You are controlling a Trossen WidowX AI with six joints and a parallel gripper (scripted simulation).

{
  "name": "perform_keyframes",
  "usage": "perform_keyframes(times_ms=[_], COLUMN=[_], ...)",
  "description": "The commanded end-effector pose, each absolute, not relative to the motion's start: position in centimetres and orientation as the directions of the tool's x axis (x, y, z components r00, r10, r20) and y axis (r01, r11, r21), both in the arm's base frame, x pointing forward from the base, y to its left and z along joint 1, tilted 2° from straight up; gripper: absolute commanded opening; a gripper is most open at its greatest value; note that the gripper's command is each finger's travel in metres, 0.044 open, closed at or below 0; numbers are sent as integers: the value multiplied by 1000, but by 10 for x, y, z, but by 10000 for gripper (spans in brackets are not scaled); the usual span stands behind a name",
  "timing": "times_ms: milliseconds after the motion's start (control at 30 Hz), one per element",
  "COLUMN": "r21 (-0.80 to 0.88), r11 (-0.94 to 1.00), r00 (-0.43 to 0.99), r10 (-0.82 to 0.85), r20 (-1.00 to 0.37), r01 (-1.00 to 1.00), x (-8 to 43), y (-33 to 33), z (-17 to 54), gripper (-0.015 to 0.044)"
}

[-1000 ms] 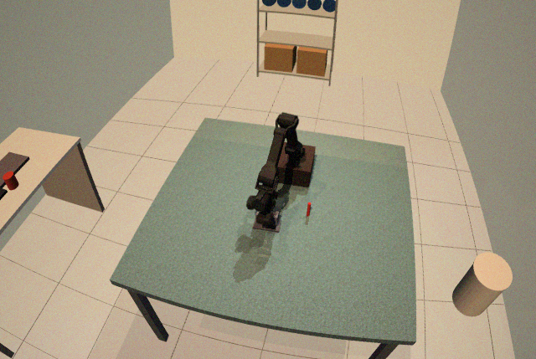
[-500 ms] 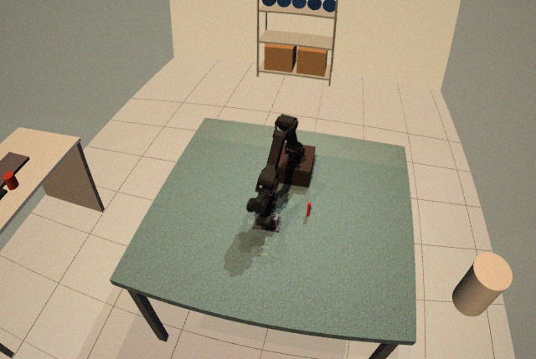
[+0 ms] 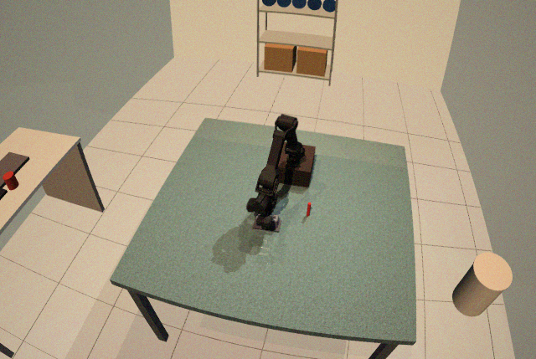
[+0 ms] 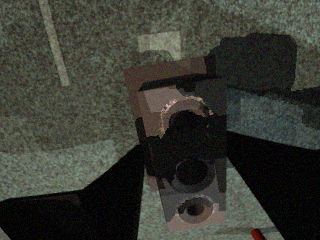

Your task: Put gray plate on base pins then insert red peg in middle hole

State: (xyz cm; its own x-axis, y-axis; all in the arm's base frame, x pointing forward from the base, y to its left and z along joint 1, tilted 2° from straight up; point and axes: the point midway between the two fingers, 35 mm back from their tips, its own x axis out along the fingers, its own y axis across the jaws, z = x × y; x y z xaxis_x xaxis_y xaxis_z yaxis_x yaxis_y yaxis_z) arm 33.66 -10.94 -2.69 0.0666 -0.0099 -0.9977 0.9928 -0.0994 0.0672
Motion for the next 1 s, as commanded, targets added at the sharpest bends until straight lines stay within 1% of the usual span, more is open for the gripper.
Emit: perform_keyframes(times_ms=[0, 67, 233, 400, 467, 767, 833, 967], r21=[67, 67, 68, 69, 68, 68, 68, 65], r11=[-99, -99, -99, -97, -97, -92, -51, 74], r00=[67, 67, 67, 68, 68, 68, 67, 65], r10=[-10, -10, -10, -8, -8, -7, -5, 1], r20=[-998, -998, -998, -998, -998, -998, -998, -998], r01=[993, 993, 993, 993, 993, 993, 996, 995], x=[337, 337, 338, 334, 330, 331, 330, 316], y=[-109, -109, -110, -110, -109, -107, -84, -17], z=[-27, -27, -16, 67, 89, 92, 92, 92], gripper=[394, 440, 440, 440, 440, 440, 440, 440])
